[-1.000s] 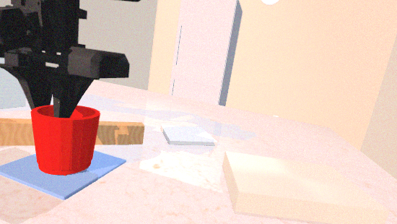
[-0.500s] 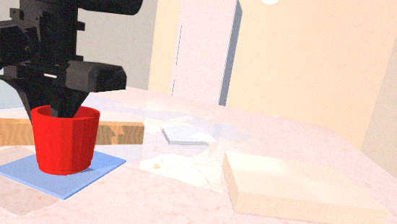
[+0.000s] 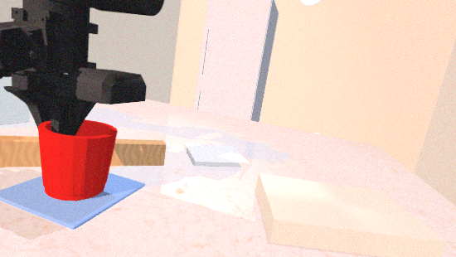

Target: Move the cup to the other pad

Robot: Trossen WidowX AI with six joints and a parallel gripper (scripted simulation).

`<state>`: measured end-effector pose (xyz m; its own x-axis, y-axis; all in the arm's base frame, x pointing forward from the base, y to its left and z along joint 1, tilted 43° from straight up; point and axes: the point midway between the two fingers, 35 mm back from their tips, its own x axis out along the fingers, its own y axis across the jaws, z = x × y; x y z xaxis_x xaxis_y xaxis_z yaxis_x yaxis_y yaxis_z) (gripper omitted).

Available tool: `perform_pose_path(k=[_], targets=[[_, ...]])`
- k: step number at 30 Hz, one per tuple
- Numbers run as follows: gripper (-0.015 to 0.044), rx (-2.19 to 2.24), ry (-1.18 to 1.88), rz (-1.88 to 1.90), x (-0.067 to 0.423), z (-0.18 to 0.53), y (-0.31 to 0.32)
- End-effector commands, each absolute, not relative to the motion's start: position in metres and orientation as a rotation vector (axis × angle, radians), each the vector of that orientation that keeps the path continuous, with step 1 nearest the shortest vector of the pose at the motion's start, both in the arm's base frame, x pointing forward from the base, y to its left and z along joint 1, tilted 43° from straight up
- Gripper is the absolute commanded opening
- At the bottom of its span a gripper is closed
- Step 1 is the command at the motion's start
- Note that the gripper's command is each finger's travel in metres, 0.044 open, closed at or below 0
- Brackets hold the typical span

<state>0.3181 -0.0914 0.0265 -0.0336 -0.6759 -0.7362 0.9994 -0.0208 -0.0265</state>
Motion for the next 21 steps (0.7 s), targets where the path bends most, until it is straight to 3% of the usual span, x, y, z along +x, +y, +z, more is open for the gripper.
perform_pose_path(k=[1, 21], targets=[[0.0000, 0.639, 0.662, -1.504, 0.319, 0.030, -0.088], [0.0000, 0.627, 0.668, -1.505, 0.317, 0.068, -0.047]])
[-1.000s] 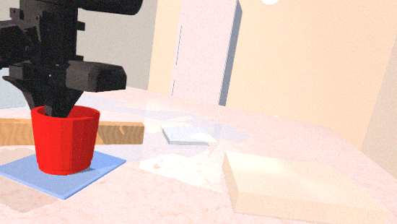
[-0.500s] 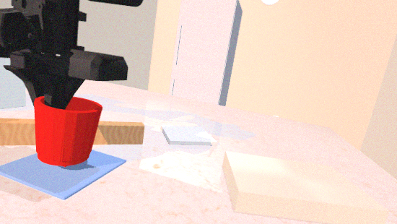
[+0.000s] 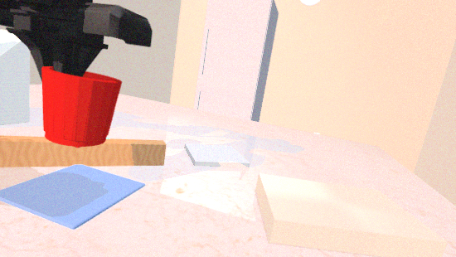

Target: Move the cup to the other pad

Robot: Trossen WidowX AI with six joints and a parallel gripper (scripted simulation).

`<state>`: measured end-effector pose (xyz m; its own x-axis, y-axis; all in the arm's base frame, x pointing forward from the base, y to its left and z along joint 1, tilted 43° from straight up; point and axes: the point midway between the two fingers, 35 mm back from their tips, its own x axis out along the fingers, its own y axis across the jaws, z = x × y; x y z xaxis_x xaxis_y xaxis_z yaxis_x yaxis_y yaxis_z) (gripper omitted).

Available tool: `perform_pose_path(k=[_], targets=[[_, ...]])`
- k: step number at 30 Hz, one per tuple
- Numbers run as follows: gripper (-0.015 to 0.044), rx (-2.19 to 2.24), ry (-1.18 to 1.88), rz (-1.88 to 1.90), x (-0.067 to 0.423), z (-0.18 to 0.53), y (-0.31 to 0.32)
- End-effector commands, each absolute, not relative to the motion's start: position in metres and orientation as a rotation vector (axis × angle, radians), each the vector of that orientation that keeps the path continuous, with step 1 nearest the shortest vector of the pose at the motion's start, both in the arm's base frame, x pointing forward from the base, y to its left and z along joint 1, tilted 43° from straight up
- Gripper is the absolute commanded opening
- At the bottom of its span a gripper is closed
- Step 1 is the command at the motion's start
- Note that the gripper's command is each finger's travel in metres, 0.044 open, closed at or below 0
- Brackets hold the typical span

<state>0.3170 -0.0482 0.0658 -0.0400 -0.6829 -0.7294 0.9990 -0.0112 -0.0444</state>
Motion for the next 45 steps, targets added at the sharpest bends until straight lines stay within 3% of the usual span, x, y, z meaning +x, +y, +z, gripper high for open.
perform_pose_path(k=[1, 19, 45], targets=[[0.0000, 0.613, 0.671, -1.503, 0.317, 0.066, -0.048], [0.0000, 0.615, 0.671, -1.503, 0.315, 0.064, -0.046], [0.0000, 0.628, 0.674, -1.505, 0.270, 0.033, -0.002]])
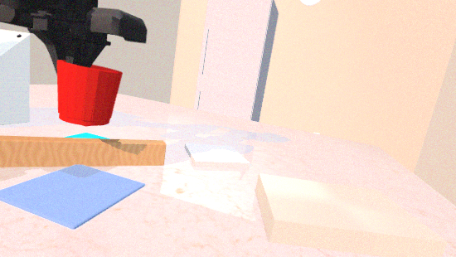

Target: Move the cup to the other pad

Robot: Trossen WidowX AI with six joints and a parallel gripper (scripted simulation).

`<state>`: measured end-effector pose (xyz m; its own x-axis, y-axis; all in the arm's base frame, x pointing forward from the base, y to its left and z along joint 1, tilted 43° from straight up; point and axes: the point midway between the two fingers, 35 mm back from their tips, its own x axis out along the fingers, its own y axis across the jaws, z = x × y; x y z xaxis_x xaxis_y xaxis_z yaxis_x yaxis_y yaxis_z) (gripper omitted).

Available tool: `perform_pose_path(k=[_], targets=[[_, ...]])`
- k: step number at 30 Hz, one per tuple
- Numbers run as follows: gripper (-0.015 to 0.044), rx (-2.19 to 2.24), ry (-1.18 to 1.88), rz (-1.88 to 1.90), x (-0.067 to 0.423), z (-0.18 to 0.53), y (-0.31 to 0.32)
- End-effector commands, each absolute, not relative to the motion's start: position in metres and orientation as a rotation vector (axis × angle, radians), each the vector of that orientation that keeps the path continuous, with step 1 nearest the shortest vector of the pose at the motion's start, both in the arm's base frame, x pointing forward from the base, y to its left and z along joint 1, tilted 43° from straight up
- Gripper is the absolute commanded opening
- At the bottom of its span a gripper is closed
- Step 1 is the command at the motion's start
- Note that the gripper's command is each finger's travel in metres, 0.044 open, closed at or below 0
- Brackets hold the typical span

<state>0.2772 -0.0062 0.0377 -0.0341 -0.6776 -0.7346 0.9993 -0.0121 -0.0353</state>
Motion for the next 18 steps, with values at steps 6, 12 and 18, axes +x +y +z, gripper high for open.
perform_pose_path(k=[6, 12, 18], targets=[[0.0000, 0.628, 0.675, -1.505, 0.260, 0.026, 0.007], [0.0000, 0.629, 0.676, -1.505, 0.250, 0.020, 0.016], [0.0000, 0.629, 0.677, -1.505, 0.240, 0.013, 0.025]])
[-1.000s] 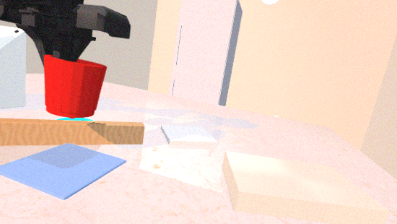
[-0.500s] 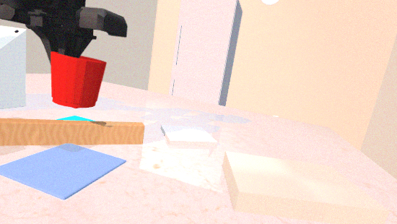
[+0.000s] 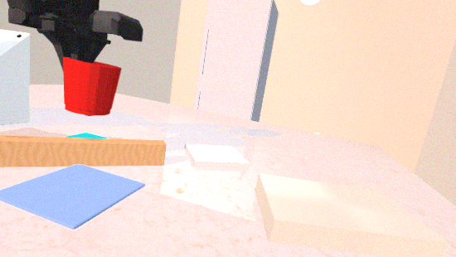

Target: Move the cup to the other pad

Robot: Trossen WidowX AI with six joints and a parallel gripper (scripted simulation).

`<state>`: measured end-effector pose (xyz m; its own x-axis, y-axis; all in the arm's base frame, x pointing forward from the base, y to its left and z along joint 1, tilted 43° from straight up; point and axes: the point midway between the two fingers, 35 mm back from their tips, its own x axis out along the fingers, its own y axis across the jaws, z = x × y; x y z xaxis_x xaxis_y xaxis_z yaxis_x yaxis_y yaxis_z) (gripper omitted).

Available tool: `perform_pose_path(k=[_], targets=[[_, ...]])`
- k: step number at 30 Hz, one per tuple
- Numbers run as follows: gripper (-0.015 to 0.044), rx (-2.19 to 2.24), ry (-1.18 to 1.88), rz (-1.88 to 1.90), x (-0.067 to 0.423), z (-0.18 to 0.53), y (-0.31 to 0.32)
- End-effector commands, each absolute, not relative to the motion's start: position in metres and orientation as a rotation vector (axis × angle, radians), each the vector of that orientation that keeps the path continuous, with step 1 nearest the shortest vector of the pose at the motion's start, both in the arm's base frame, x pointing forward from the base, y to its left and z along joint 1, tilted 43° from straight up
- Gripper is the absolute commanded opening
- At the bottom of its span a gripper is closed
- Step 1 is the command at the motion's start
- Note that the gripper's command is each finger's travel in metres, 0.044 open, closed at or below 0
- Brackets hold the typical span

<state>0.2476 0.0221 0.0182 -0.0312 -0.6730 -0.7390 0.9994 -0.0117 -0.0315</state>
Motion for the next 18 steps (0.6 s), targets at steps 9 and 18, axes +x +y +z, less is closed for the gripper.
perform_pose_path(k=[9, 18], targets=[[0.0000, 0.629, 0.679, -1.505, 0.224, 0.003, 0.037], [0.0000, 0.629, 0.679, -1.506, 0.208, -0.007, 0.046]])
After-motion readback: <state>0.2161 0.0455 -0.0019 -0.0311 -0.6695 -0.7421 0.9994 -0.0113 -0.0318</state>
